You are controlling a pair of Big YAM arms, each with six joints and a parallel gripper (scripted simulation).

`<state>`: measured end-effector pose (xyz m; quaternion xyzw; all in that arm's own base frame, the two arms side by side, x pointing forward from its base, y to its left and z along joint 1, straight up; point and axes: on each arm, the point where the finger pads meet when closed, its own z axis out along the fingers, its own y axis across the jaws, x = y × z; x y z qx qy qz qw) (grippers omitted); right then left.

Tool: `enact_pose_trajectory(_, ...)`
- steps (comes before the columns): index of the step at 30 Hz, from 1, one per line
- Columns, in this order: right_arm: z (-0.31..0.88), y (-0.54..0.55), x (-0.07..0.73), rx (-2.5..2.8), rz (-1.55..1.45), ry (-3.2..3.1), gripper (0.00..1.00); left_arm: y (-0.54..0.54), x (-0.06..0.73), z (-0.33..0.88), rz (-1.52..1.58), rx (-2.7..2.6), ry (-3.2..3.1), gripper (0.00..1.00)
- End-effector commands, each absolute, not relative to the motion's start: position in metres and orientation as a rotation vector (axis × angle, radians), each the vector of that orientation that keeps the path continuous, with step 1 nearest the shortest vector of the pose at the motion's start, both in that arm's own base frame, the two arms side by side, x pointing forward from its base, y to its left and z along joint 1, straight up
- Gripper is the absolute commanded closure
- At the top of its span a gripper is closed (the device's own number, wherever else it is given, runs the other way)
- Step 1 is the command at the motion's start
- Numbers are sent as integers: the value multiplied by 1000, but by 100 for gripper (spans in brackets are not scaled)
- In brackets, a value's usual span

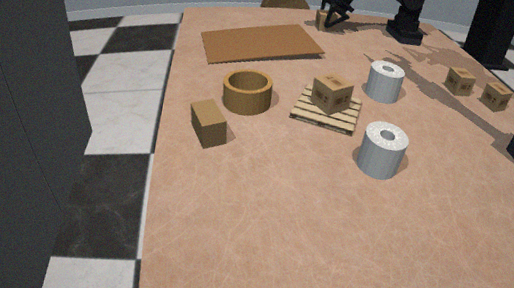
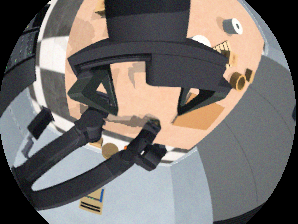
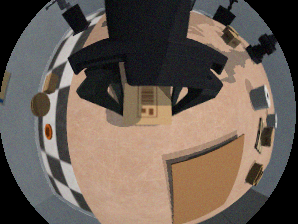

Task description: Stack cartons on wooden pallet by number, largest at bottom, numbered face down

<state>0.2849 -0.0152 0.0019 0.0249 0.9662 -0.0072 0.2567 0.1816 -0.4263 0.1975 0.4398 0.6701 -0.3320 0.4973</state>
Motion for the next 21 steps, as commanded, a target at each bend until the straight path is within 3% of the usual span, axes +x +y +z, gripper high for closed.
enact_pose_trajectory(1, 4, -15, 289, 72, -19, 2610, 30, -428, 182, 203, -805, 1062, 1605, 0)
enact_pose_trajectory(19, 4, -15, 289, 72, -19, 2610, 51, -428, 182, 203, -805, 1062, 1605, 0)
enact_pose_trajectory(20, 4, -15, 289, 72, -19, 2610, 62, -428, 182, 203, -805, 1062, 1605, 0)
enact_pose_trajectory(21, 4, -15, 289, 72, -19, 2610, 62, -428, 182, 203, -805, 1062, 1605, 0)
